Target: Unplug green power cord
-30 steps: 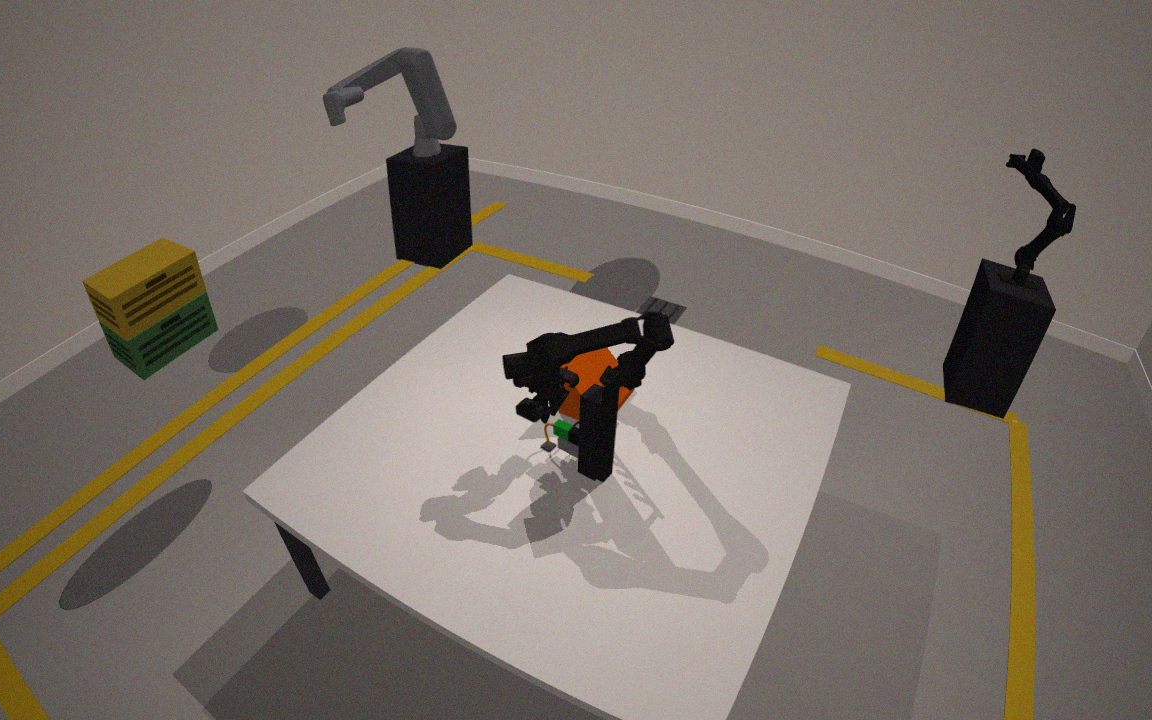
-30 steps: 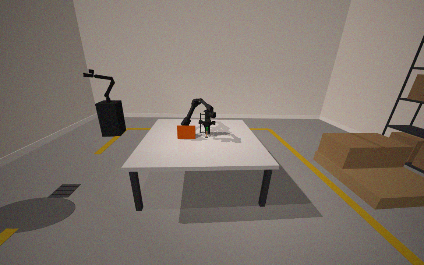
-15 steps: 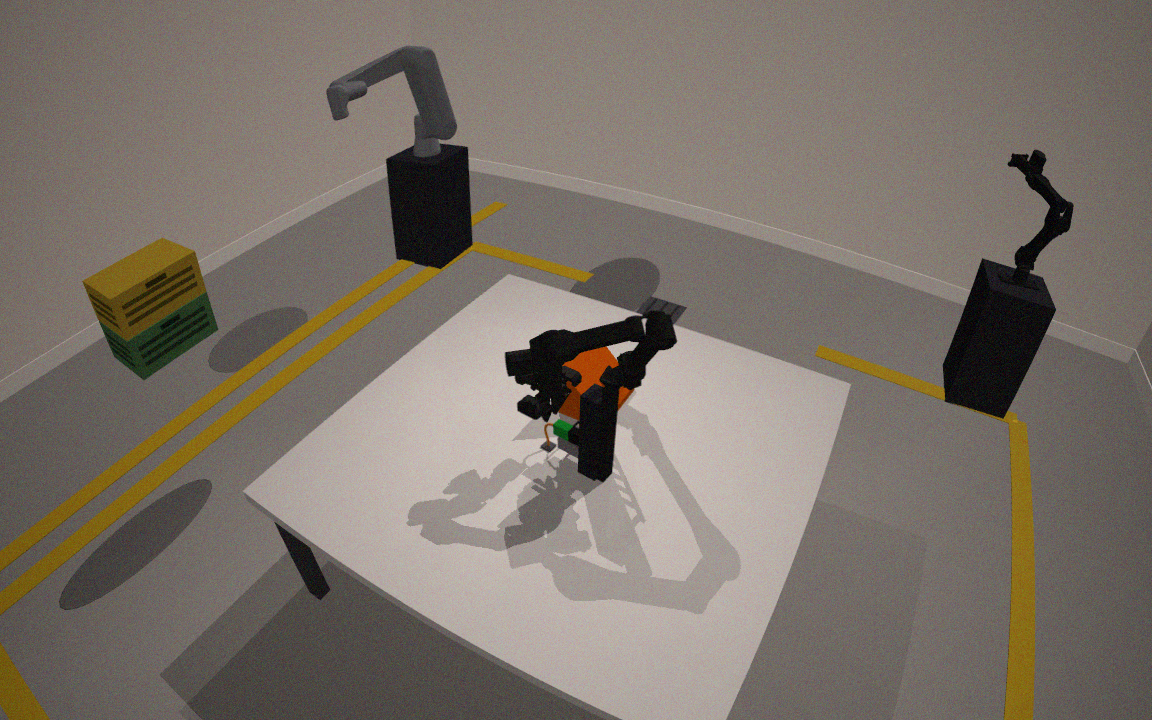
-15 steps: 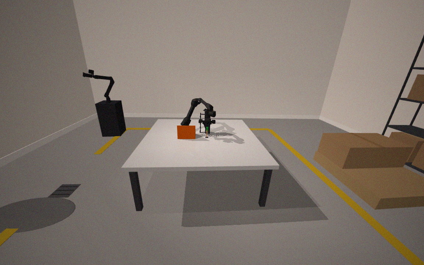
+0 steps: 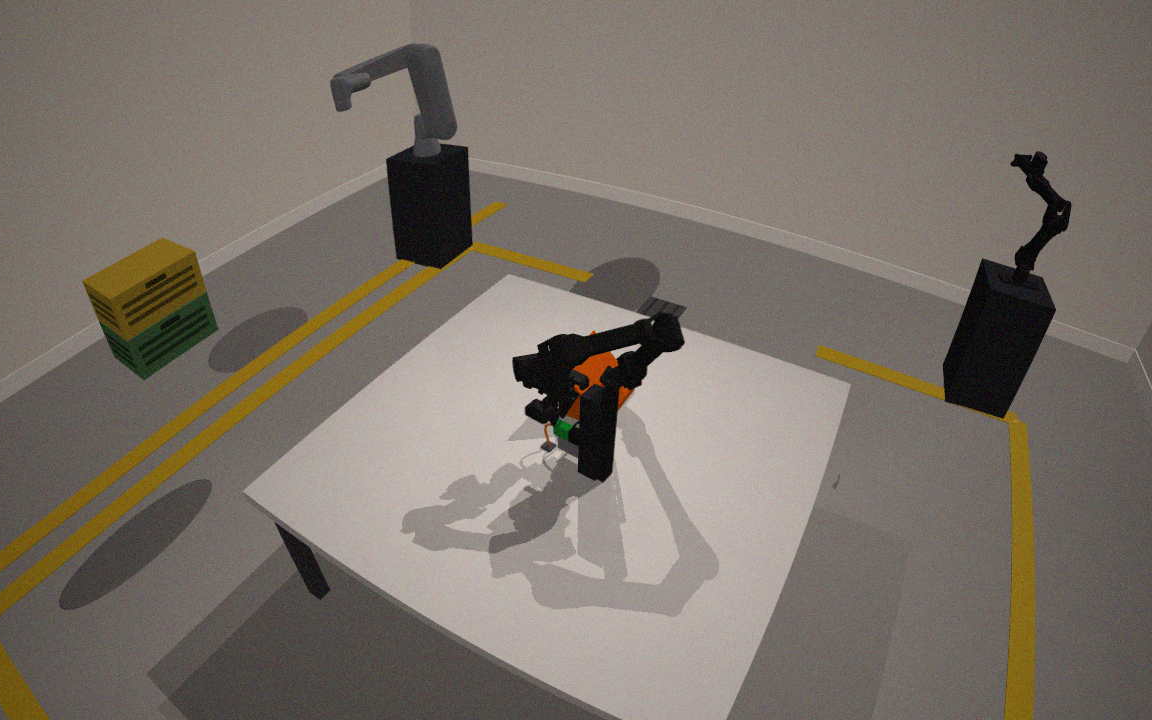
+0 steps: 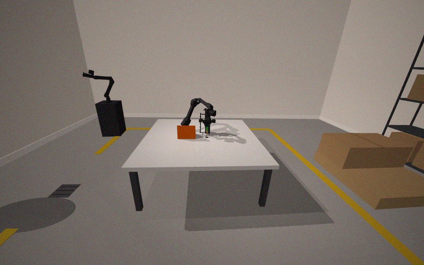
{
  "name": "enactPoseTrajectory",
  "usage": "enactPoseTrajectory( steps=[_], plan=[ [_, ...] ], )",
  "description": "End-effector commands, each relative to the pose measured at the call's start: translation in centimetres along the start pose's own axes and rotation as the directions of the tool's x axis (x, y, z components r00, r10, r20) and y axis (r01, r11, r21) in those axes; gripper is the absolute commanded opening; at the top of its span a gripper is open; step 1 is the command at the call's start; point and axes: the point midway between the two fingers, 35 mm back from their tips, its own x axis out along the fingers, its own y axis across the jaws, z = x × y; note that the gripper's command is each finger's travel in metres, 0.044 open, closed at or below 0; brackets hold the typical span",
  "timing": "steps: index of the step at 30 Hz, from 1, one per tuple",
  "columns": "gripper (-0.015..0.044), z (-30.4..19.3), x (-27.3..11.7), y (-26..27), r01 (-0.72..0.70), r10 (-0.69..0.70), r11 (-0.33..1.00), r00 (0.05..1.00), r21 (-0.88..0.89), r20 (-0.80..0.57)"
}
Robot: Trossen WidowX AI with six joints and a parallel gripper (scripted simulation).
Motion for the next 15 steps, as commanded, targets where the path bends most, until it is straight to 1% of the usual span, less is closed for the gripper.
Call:
enactPoseTrajectory(
  steps=[1, 8, 15],
  plan=[
    [0.016, -0.8, 0.0, 0.0, -0.001, 0.001, 1.0, 1.0, 0.004, -0.006],
    [0.016, -1.1, 0.2, -0.1, -0.001, 0.001, 1.0, 1.0, 0.004, -0.006],
    [0.016, -1.1, 1.1, -0.1, -0.001, 0.001, 1.0, 1.0, 0.004, -0.006]
  ],
)
